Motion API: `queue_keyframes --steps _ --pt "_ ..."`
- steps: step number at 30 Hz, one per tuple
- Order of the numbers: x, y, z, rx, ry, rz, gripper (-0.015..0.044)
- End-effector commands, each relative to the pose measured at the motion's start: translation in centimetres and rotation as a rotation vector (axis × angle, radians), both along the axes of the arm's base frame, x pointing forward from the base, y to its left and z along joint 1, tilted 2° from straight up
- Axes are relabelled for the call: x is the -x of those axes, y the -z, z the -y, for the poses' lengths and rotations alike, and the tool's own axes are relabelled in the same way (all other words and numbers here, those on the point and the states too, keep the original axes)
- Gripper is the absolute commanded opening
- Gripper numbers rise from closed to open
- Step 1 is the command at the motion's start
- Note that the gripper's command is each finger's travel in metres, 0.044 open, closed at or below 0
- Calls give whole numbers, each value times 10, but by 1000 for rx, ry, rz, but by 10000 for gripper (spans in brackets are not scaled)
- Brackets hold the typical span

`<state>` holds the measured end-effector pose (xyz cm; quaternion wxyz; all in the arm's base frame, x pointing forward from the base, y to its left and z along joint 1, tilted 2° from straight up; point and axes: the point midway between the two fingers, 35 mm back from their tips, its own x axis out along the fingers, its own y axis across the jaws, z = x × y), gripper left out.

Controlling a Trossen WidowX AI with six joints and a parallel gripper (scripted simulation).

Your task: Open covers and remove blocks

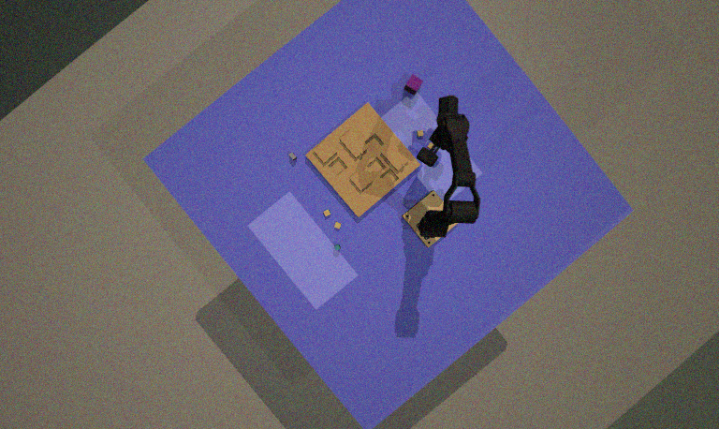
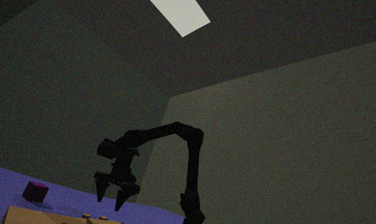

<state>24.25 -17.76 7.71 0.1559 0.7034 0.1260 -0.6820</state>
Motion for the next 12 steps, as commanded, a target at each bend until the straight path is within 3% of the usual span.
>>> queue_keyframes --steps 1,12 --pt "0 -15 -1 -1 -4 5 440" --pt "8 -42 -6 30 22 53 440"
